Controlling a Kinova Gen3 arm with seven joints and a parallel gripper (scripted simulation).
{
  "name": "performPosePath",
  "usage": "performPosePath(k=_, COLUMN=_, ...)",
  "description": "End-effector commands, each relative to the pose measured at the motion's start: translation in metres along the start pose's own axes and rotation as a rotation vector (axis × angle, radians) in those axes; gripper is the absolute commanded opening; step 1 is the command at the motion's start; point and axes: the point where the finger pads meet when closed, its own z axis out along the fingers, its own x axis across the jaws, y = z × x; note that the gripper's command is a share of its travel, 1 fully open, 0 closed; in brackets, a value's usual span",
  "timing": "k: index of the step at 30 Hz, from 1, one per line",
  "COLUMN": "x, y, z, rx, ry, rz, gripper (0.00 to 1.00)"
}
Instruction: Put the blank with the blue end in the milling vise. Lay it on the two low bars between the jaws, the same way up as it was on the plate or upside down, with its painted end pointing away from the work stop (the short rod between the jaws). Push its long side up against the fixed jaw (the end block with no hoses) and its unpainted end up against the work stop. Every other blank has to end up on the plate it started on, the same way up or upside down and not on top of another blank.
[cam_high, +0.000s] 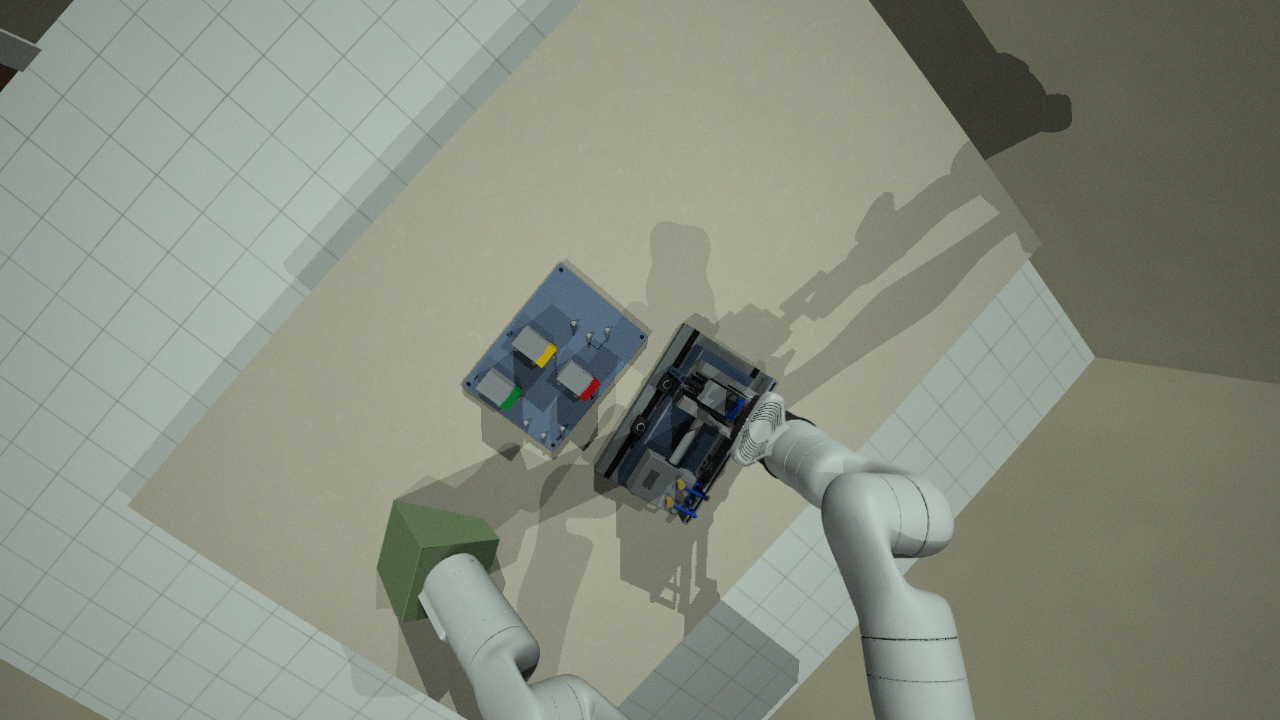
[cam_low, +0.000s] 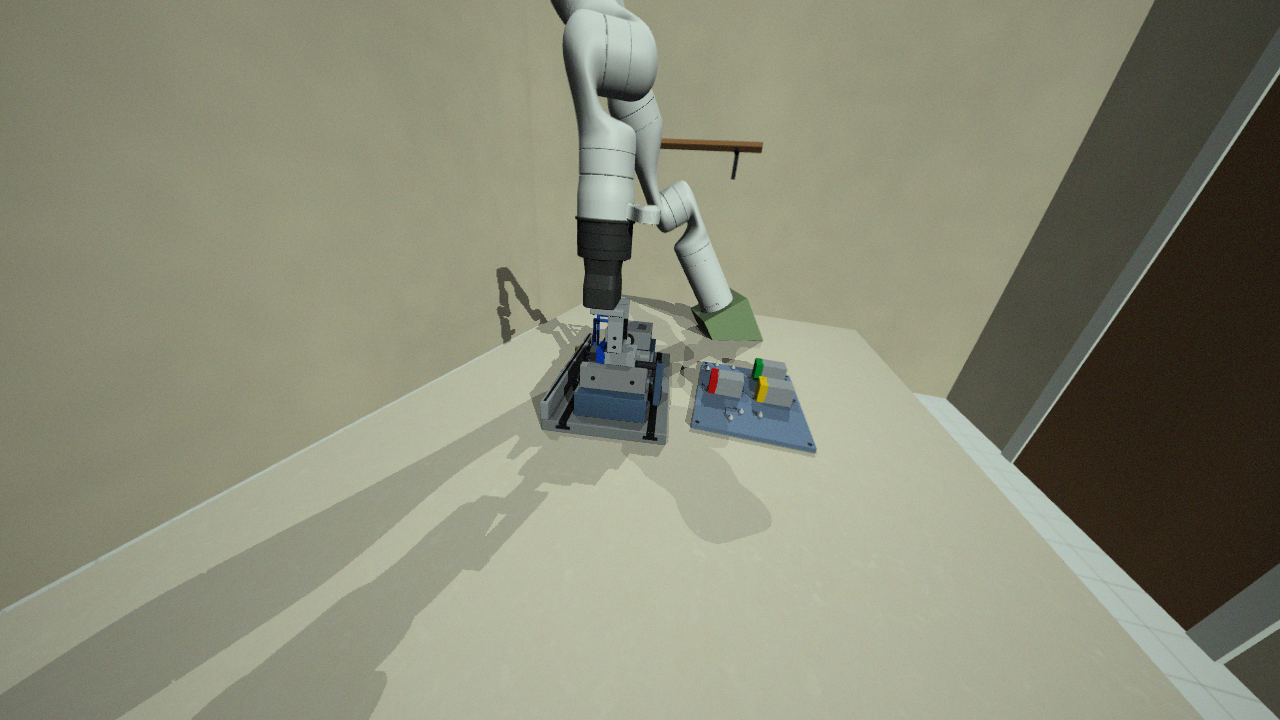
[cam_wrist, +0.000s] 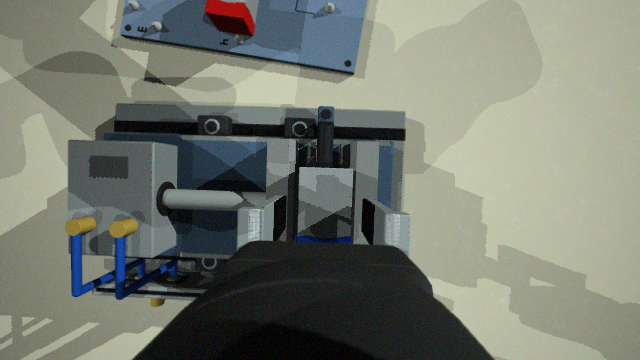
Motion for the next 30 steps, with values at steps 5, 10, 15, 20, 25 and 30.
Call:
performPosePath(k=5, x=0.0009, y=-0.0001, z=-0.0024, rx=0.0, ry=0.003, rz=0.0, gripper=1.0)
performPosePath(k=10, x=0.0011, y=-0.0001, z=-0.0037, rx=0.0, ry=0.003, rz=0.0, gripper=1.0)
performPosePath(k=15, x=0.001, y=-0.0001, z=-0.0038, rx=0.0, ry=0.002, rz=0.0, gripper=1.0)
performPosePath(k=20, x=0.0011, y=-0.0001, z=-0.0036, rx=0.0, ry=0.003, rz=0.0, gripper=1.0)
performPosePath(k=25, x=0.0011, y=-0.0001, z=-0.0034, rx=0.0, ry=0.003, rz=0.0, gripper=1.0)
performPosePath(k=30, x=0.0012, y=-0.0001, z=-0.0032, rx=0.0, ry=0.003, rz=0.0, gripper=1.0)
